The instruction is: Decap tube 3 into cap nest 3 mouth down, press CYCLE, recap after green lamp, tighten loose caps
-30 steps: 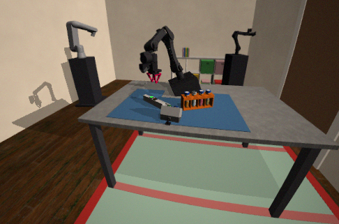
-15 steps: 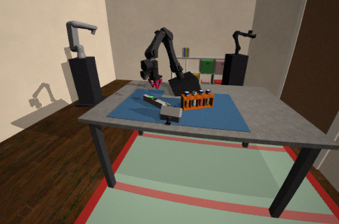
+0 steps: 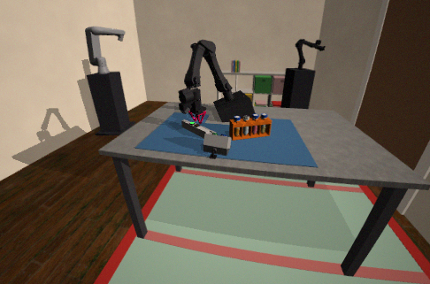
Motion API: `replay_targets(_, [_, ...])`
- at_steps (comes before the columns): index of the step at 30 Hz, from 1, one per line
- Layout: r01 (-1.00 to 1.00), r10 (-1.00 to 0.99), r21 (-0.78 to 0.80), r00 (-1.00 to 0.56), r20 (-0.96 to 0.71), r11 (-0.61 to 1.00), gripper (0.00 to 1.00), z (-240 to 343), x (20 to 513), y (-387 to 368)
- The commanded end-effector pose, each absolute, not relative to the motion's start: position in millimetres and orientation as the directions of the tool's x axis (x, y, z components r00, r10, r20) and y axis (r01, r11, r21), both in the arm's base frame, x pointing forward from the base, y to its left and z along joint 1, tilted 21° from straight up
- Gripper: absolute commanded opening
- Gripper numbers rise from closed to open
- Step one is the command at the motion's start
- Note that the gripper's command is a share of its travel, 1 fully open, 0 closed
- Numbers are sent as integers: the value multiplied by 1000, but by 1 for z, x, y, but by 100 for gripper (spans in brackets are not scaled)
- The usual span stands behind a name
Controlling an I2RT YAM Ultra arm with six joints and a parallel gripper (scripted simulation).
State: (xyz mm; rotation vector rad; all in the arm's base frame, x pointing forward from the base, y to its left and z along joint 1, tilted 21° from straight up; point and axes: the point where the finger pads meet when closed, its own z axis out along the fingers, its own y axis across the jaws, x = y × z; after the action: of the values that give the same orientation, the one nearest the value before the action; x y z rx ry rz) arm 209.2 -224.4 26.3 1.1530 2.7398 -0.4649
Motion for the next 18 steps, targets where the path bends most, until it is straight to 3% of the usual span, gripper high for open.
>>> replay_targets(1, [717,654,-221,-695,-298,662,47,24,222,-237])
replay_targets(18, [717,654,-221,-695,-298,662,47,17,223,-239])
